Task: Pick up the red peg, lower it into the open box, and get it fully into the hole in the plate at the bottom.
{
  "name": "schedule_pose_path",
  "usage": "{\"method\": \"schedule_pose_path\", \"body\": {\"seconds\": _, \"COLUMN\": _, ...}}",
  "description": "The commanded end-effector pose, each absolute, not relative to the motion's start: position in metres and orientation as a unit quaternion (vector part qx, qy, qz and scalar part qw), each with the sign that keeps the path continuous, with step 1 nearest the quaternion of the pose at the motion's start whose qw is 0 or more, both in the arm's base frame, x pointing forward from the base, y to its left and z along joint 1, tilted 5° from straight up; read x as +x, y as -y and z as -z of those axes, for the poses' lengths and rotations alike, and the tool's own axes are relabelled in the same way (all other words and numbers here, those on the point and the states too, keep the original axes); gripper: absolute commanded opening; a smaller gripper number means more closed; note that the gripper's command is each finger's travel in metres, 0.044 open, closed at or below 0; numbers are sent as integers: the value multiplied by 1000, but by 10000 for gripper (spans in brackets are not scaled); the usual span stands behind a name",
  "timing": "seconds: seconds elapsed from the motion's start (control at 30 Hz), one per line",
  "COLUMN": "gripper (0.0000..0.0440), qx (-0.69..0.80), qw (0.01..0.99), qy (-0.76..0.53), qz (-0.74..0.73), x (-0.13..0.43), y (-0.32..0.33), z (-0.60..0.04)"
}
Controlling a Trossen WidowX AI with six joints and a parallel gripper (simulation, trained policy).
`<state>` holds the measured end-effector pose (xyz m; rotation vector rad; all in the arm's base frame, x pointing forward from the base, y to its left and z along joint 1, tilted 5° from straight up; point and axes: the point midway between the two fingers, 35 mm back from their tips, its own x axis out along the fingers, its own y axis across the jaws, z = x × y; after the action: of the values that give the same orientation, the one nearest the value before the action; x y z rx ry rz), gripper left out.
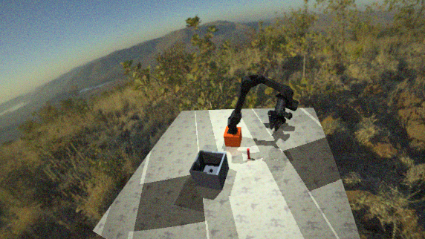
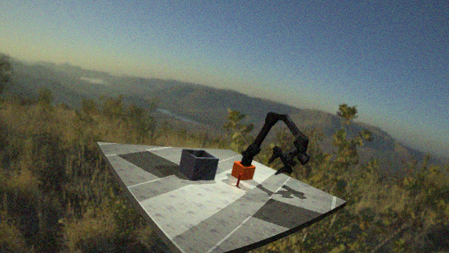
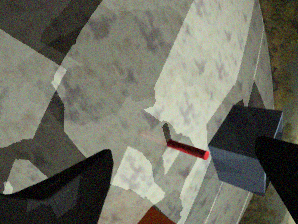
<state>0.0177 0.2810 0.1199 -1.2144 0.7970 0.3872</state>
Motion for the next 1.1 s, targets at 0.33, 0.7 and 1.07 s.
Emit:
{"method": "schedule_pose_path", "body": {"seconds": 0.33, "gripper": 420, "qx": -375, "qw": 787, "qy": -483, "qz": -75, "x": 55, "y": -260, "z": -127}}
{"method": "schedule_pose_path", "body": {"seconds": 0.7, "gripper": 440, "qx": -224, "qw": 799, "qy": -557, "qz": 17, "x": 79, "y": -242, "z": -131}}
{"method": "schedule_pose_path", "body": {"seconds": 1.07, "gripper": 440, "qx": -68, "qw": 784, "qy": -606, "qz": 115, "x": 102, "y": -222, "z": -136}}
